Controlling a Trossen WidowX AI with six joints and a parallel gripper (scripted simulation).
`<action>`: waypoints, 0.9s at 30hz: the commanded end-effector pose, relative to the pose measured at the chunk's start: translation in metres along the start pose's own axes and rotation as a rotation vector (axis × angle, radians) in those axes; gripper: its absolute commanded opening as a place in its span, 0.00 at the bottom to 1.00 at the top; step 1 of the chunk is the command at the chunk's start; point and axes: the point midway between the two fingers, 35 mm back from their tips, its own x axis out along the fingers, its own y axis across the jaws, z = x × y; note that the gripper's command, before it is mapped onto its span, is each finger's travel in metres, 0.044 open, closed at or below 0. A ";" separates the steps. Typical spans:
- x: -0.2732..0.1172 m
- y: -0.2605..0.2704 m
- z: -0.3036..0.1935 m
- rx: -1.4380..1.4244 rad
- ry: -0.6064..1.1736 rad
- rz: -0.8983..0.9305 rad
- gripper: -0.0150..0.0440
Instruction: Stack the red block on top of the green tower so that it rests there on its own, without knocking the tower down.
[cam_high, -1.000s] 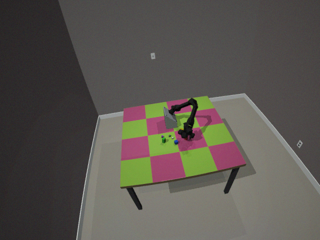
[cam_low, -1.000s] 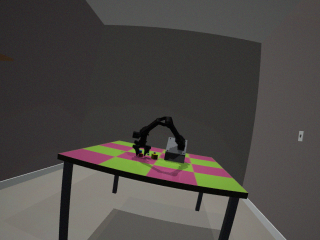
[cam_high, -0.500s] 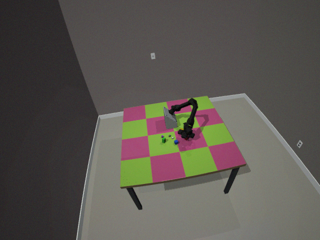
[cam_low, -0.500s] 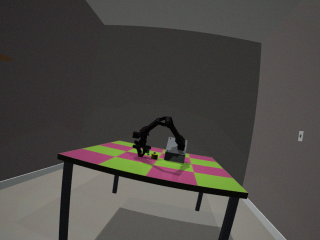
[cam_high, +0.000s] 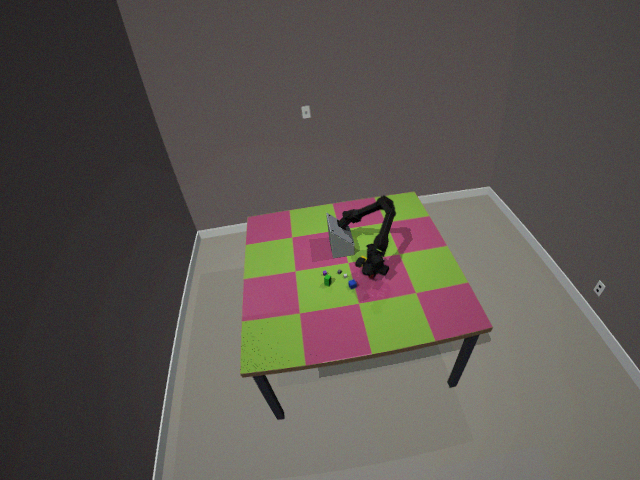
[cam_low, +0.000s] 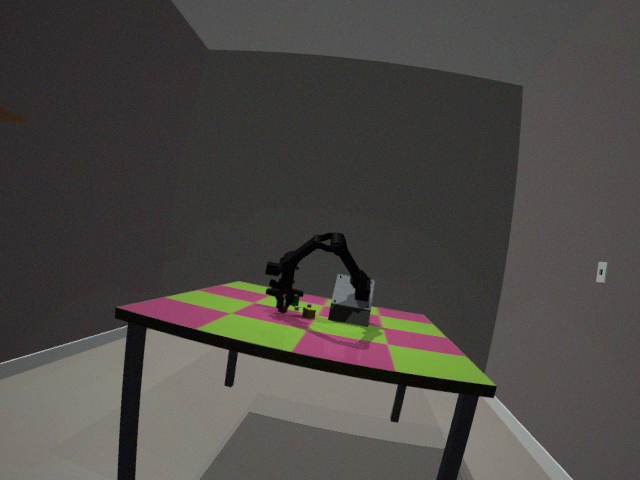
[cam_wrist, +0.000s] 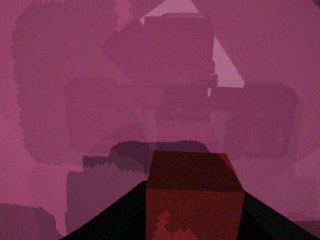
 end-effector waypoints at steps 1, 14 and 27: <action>-0.019 0.003 0.002 -0.008 -0.013 0.009 0.25; -0.091 0.002 0.002 -0.008 -0.014 0.007 0.25; -0.113 -0.005 0.011 -0.007 -0.018 0.004 0.25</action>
